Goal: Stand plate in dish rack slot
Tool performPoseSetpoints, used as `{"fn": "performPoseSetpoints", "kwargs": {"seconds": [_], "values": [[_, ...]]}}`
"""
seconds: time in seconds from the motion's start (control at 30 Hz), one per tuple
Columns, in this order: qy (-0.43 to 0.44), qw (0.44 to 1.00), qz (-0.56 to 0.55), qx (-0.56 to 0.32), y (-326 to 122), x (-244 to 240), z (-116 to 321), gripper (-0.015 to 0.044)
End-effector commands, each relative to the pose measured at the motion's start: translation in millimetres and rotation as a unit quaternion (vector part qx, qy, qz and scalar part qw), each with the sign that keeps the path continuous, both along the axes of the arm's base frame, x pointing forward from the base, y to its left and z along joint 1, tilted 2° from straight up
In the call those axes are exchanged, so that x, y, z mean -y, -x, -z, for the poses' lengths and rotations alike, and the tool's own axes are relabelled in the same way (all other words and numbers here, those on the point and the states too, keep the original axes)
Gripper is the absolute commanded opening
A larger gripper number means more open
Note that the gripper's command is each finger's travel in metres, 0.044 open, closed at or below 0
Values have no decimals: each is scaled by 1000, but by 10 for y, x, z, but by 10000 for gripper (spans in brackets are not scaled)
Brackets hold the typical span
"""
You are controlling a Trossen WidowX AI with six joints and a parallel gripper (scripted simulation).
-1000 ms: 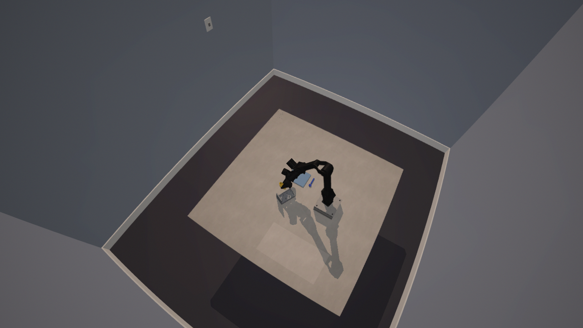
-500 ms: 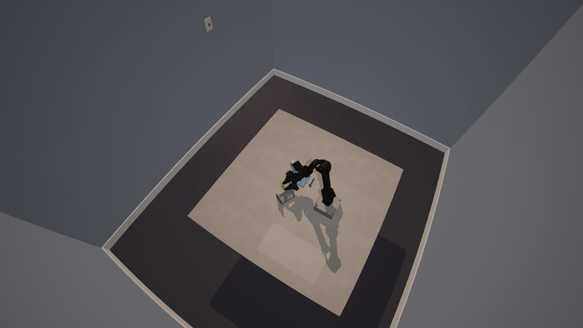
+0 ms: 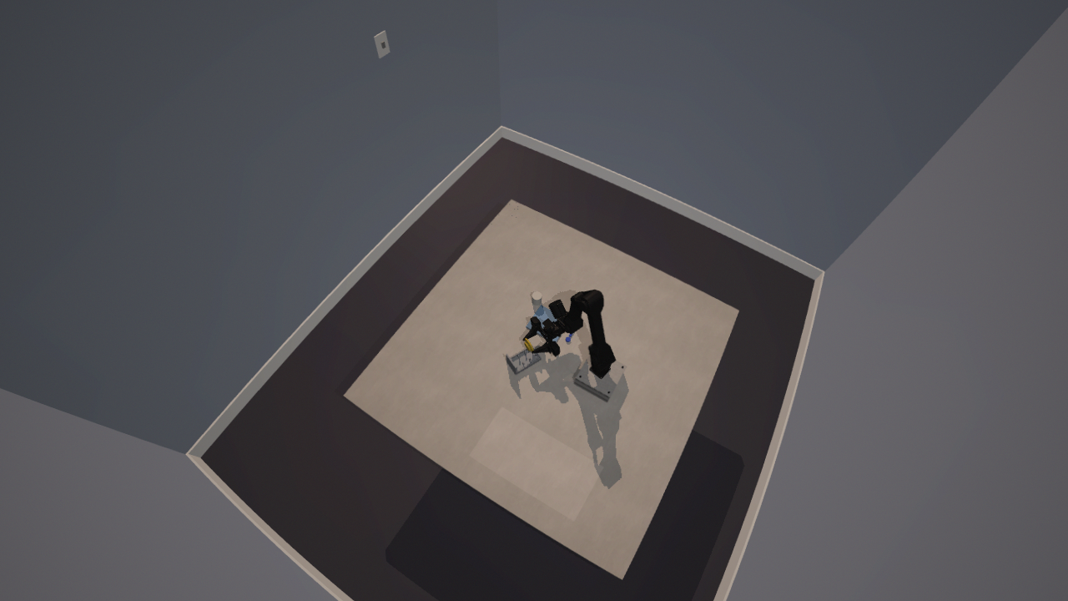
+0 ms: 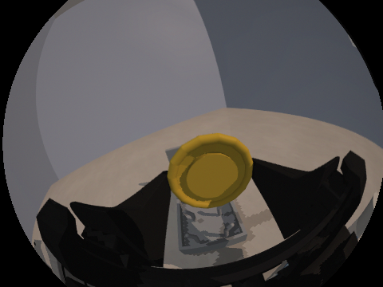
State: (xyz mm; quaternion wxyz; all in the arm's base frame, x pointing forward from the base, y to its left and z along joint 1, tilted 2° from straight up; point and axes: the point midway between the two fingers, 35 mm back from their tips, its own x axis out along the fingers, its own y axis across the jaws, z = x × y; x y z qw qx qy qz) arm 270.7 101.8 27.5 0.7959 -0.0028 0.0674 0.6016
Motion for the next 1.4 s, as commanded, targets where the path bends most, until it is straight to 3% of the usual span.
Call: {"fn": "performPoseSetpoints", "kwargs": {"seconds": [0.0, 0.43, 1.37], "values": [[-20, 998, -17, 61, 184, 23, -40, 0], [-21, 998, -18, 64, 187, 23, -31, 0], [-20, 998, -17, 61, 129, -8, 428, 0]]}}
